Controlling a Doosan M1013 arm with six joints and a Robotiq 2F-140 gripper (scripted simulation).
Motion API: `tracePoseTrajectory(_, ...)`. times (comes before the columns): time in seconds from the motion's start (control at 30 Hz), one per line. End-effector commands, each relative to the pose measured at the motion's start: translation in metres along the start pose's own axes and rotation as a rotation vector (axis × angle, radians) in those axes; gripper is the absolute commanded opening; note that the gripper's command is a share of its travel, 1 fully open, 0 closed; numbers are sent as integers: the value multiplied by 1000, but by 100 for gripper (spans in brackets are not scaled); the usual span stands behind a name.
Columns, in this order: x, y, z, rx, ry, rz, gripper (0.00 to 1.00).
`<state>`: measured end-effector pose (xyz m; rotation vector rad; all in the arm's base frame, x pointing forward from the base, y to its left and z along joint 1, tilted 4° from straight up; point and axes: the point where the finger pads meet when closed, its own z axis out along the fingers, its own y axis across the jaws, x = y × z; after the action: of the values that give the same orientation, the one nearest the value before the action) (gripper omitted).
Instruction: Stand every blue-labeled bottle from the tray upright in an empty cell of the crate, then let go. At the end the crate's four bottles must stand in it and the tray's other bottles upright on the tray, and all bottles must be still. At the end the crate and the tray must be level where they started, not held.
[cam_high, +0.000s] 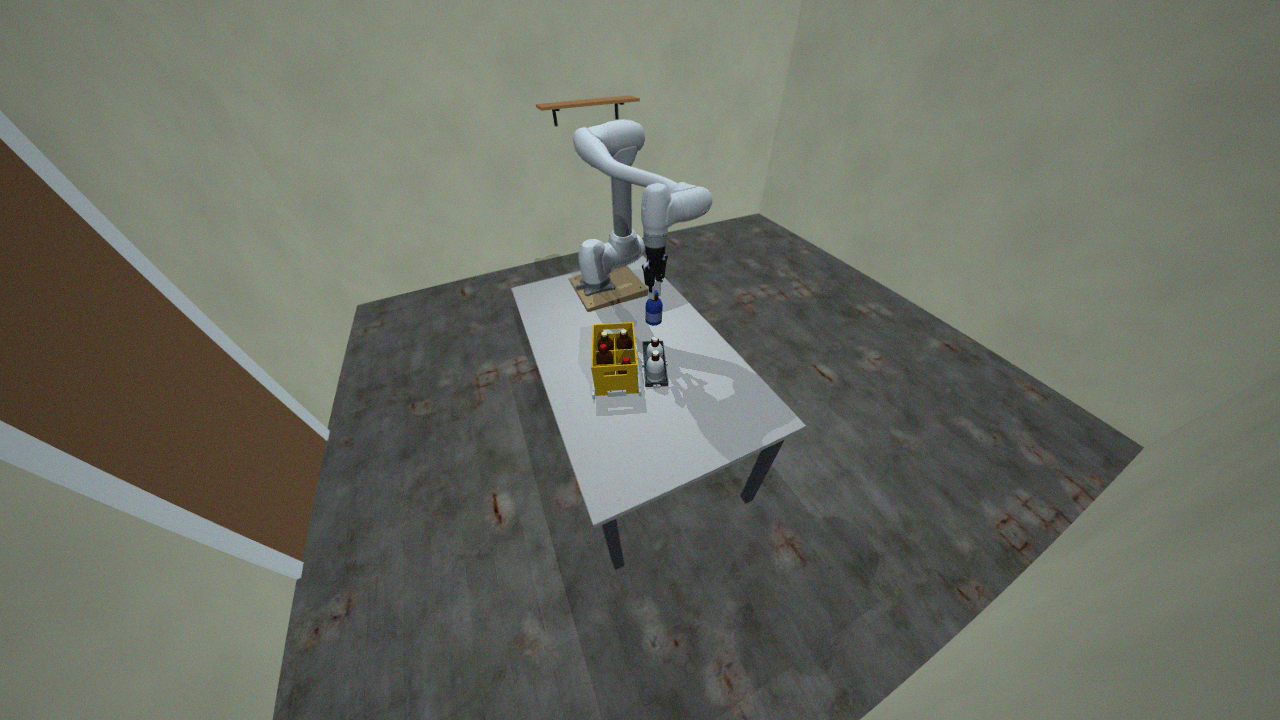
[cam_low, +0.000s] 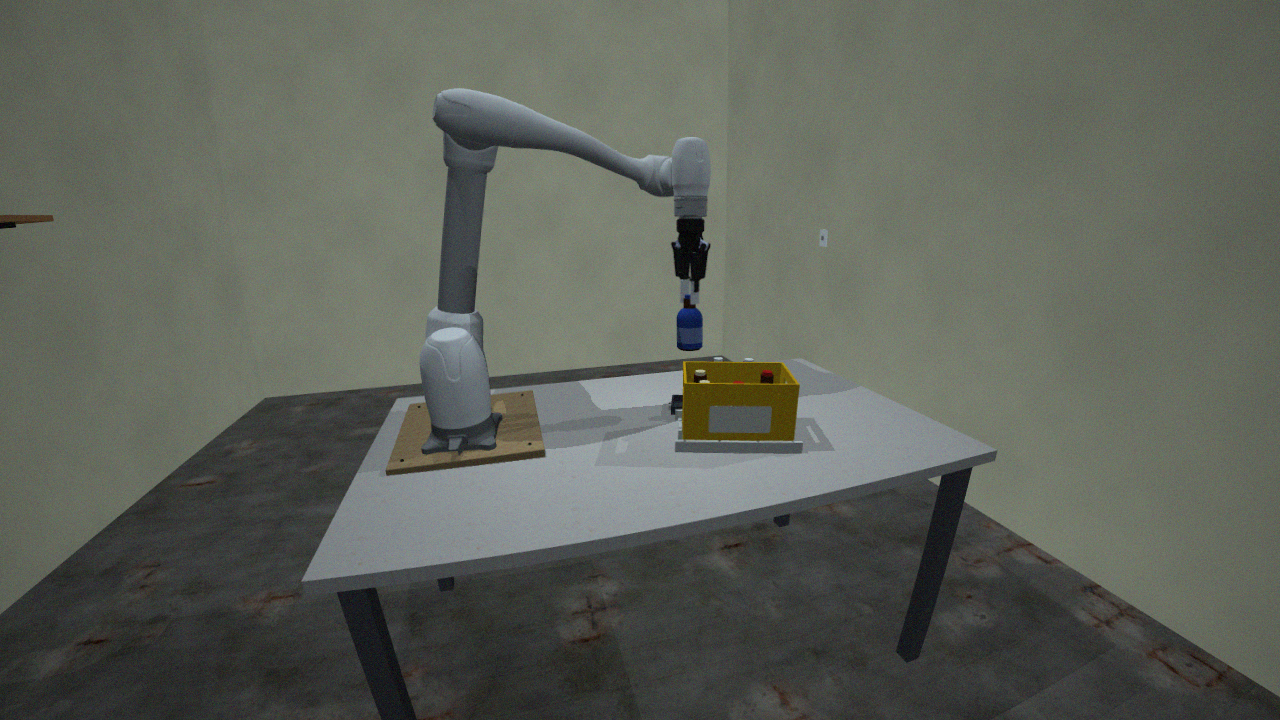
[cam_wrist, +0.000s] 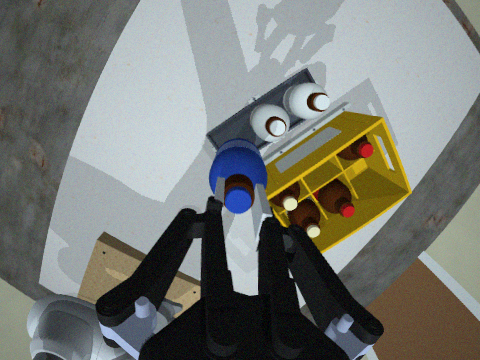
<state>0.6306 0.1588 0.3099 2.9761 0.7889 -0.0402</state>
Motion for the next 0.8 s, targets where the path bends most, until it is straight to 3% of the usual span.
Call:
tracePoseTrajectory(0.0, 0, 0, 0, 0, 0, 0, 0)
tracePoseTrajectory(0.77, 0, 3, 0, 0, 0, 0, 0)
